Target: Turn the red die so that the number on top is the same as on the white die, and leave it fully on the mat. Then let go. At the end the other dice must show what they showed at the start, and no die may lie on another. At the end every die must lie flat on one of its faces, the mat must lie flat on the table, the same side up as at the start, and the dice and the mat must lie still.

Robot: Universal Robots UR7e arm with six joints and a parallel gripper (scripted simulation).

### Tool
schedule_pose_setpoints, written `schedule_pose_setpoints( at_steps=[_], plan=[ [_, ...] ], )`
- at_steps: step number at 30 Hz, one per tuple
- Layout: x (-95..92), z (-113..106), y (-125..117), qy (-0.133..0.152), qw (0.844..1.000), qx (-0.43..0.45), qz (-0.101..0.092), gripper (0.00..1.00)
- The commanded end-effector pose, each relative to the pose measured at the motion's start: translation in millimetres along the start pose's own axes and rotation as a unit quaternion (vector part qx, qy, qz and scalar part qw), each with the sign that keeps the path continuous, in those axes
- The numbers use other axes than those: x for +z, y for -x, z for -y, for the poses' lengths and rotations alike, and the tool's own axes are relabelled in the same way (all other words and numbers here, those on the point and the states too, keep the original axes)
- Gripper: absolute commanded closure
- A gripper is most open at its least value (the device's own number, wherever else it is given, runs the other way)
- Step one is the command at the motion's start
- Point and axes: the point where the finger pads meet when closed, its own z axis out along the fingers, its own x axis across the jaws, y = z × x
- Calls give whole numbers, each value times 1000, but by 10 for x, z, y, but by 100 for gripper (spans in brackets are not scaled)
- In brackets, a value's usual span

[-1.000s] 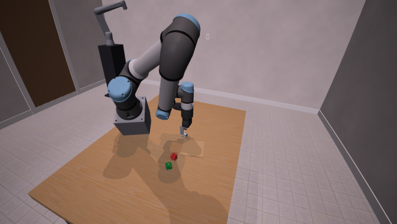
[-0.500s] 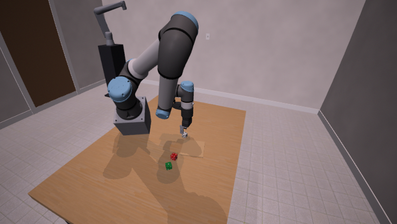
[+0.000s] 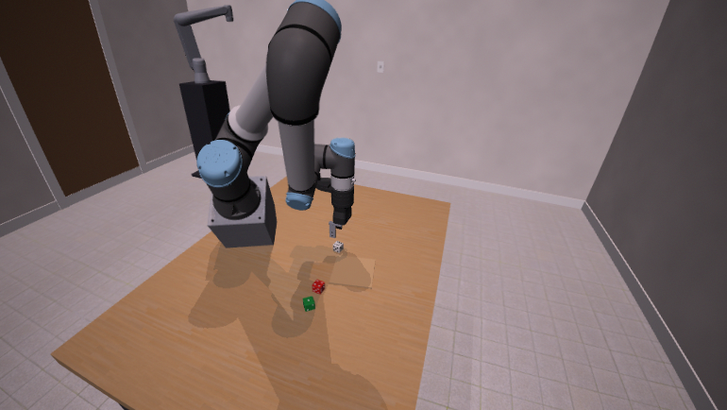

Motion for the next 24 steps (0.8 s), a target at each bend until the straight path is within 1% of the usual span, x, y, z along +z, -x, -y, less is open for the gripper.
schedule_pose_setpoints(
  at_steps=[1, 8, 10, 18, 24],
  plan=[
    [-192, -7, -1, -1, 1000, 0, 0, 0],
    [-421, -7, -1, -1, 1000, 0, 0, 0],
    [-421, -7, -1, -1, 1000, 0, 0, 0],
    [-588, -7, -1, -1, 1000, 0, 0, 0],
    [-628, -7, -1, -1, 1000, 0, 0, 0]
  ],
)
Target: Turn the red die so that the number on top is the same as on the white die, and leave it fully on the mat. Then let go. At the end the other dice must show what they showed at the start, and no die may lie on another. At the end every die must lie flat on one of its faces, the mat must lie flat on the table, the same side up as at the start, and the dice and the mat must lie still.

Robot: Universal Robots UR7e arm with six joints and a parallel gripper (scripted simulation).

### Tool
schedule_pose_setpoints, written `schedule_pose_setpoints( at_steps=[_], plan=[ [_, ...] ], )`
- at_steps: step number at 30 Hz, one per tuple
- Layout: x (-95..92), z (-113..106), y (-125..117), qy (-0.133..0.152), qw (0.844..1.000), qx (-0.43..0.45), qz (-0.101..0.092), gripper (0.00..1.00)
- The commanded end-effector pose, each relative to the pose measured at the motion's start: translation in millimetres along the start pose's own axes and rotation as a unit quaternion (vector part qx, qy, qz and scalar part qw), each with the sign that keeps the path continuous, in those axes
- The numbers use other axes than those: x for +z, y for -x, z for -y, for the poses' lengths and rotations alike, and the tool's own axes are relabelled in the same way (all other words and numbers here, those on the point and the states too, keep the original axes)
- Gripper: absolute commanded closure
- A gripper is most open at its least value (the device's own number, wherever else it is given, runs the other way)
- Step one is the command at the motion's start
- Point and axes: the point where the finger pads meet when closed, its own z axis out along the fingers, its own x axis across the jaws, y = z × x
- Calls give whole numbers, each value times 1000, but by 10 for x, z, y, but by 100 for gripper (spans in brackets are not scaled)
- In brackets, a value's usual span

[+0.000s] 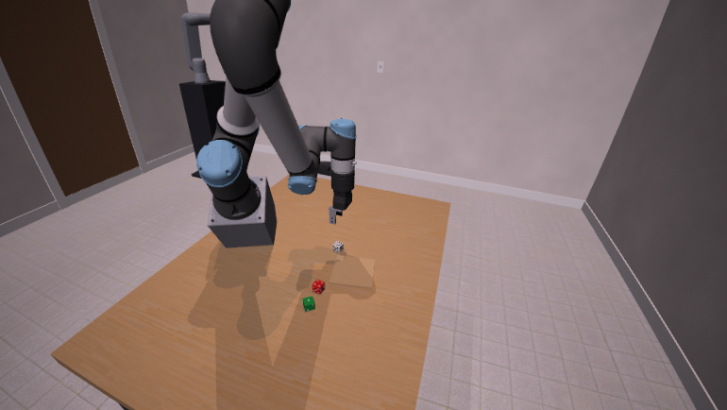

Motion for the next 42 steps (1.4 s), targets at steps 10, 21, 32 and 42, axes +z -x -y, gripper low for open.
schedule_pose_setpoints(
  at_steps=[10, 21, 32, 42],
  plan=[
    [-39, -1, -1, -1, 1000, 0, 0, 0],
    [-35, -47, 104, -3, 1000, 4, -2, 0],
    [-2, -268, 869, -9, 1000, 26, -12, 0],
    [14, -317, 1594, -5, 999, 45, -9, 0]
  ],
)
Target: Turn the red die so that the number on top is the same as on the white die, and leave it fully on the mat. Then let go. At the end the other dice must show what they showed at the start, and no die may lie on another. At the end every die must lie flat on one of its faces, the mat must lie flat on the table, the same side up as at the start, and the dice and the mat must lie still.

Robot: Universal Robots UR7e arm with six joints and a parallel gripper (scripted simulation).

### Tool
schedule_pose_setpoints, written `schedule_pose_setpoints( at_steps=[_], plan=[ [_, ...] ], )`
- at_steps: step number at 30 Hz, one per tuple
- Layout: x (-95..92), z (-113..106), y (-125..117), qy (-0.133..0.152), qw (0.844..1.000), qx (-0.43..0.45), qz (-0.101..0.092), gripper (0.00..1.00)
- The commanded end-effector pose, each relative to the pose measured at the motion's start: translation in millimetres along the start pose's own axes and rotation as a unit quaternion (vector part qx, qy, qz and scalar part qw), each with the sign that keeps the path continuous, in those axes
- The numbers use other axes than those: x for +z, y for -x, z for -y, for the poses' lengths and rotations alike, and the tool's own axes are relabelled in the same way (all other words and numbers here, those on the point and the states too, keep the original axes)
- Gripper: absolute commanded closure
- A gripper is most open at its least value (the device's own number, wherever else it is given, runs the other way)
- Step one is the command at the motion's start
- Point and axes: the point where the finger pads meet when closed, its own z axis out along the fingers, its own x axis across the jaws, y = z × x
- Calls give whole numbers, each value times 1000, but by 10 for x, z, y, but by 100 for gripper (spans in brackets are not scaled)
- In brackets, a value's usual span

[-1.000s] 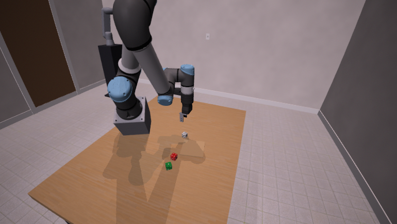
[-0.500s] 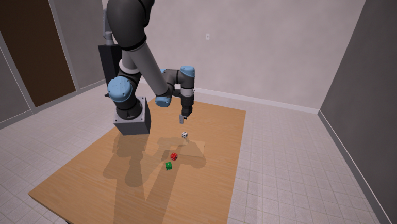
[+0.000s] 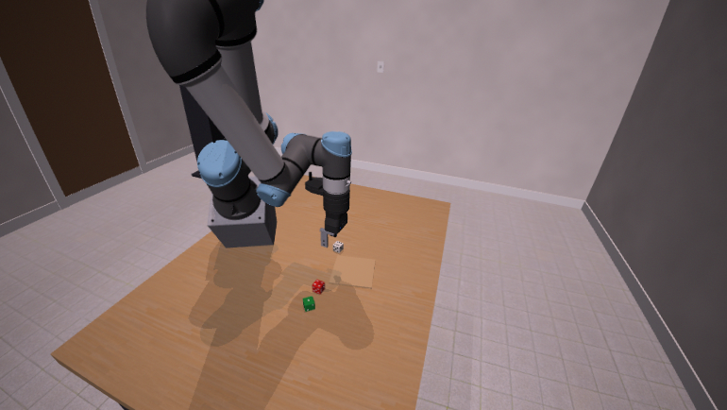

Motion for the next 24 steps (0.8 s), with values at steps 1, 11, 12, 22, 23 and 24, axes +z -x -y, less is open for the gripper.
schedule_pose_setpoints(
  at_steps=[1, 11, 12, 22, 23, 24],
  plan=[
    [-6, -57, 446, 4, 1000, 9, -4, 0],
    [-12, -48, 815, 8, 1000, 16, 4, 0],
    [-12, -48, 815, 8, 1000, 16, 4, 0],
    [-13, -46, 832, 9, 1000, 17, 4, 0],
    [-13, -46, 832, 9, 1000, 17, 4, 0],
    [-13, -46, 832, 9, 1000, 17, 4, 0]
  ],
)
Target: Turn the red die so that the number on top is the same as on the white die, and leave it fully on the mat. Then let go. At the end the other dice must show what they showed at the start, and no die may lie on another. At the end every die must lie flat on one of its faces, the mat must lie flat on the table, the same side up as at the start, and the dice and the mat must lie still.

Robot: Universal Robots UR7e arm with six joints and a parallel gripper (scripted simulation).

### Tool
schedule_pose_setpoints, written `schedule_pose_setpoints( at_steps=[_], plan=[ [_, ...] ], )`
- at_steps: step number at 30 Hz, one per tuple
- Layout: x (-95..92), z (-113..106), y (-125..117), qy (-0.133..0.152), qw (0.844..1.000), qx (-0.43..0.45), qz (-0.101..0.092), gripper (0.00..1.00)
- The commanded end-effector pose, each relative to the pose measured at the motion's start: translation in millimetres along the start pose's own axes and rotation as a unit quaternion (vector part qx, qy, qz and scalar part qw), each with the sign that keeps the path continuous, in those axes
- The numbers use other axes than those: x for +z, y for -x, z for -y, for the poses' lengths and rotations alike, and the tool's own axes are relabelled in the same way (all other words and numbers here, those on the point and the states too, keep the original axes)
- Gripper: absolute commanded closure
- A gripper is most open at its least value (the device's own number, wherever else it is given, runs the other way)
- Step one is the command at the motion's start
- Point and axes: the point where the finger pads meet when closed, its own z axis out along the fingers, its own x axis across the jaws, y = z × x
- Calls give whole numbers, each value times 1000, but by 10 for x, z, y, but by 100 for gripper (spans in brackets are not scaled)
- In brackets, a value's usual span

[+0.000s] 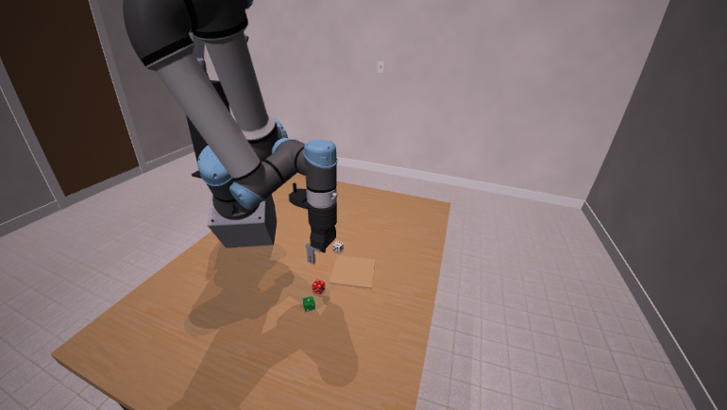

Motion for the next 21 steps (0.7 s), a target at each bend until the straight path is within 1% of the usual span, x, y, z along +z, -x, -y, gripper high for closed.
schedule_pose_setpoints(
  at_steps=[1, 12, 21],
  plan=[
    [-2, -2, 3, 0, 1000, 0, 0, 0],
    [6, 0, 5, 0, 1000, -12, 0, 0],
    [51, 11, 16, 0, 997, -75, 0, 0]
  ],
)
